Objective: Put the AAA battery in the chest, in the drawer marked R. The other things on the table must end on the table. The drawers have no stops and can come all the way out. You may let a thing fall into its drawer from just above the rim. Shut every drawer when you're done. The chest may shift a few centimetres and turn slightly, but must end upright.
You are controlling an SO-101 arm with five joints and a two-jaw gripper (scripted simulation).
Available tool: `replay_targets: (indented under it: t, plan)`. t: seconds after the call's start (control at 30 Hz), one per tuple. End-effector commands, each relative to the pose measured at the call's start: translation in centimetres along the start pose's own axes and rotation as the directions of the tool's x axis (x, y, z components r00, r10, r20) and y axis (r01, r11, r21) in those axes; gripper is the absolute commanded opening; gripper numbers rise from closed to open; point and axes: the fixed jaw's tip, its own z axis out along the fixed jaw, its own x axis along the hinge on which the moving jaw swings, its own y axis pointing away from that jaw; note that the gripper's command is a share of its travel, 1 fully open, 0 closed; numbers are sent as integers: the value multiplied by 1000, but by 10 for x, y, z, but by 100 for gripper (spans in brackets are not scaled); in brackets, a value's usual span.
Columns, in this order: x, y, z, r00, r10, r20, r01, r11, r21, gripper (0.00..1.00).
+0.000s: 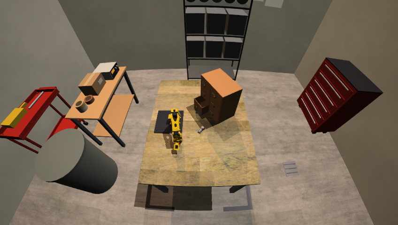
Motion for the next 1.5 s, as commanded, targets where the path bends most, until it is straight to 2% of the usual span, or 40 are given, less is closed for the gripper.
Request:
replay_targets:
  t: [0.0,0.33,1.2,1.47]
  plan:
    - [4,-1,4,1000,7,-20,-7,1000,3,0]
    - [4,-1,4,1000,7,-20,-7,1000,3,0]
    - [3,-1,-51,1000,7,-20,-7,1000,3,0]
    - [3,-1,-51,1000,7,-20,-7,1000,3,0]
